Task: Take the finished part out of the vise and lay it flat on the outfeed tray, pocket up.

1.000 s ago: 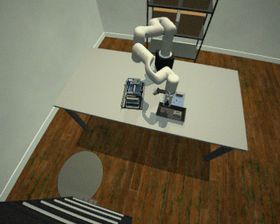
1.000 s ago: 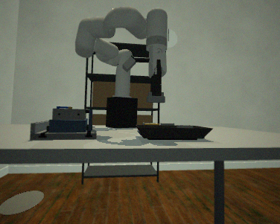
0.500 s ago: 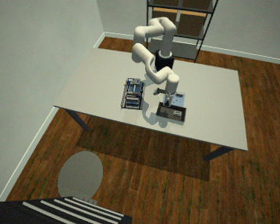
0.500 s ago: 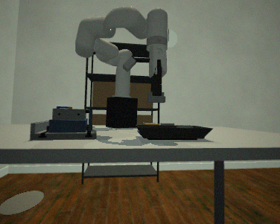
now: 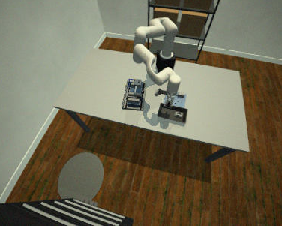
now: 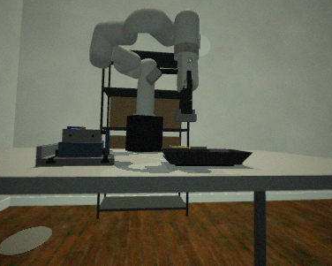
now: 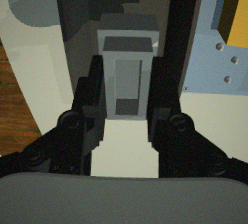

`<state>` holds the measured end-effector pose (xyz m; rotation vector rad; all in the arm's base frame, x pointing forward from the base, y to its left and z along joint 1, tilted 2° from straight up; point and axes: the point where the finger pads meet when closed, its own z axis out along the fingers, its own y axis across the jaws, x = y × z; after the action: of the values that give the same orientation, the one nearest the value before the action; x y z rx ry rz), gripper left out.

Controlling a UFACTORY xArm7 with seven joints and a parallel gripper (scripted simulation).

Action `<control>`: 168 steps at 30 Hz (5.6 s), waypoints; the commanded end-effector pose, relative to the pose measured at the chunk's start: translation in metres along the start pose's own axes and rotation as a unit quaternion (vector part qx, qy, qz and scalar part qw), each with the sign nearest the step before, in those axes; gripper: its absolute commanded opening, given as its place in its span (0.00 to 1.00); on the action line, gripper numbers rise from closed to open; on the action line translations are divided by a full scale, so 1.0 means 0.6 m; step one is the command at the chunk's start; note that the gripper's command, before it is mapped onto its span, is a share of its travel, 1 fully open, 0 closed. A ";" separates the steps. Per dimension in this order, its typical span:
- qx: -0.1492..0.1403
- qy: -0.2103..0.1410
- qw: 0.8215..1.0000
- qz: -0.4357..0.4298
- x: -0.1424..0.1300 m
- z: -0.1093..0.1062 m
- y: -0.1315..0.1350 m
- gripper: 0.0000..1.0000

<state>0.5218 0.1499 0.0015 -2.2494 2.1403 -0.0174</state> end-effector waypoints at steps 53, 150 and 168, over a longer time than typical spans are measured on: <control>0.002 -0.001 1.000 0.000 -0.002 0.027 -0.002 0.00; 0.002 -0.001 1.000 0.000 -0.001 0.168 -0.003 0.00; 0.002 -0.001 1.000 0.000 -0.001 0.181 -0.004 0.00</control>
<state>0.5260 0.1520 -0.1084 -2.2488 2.1412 -0.0174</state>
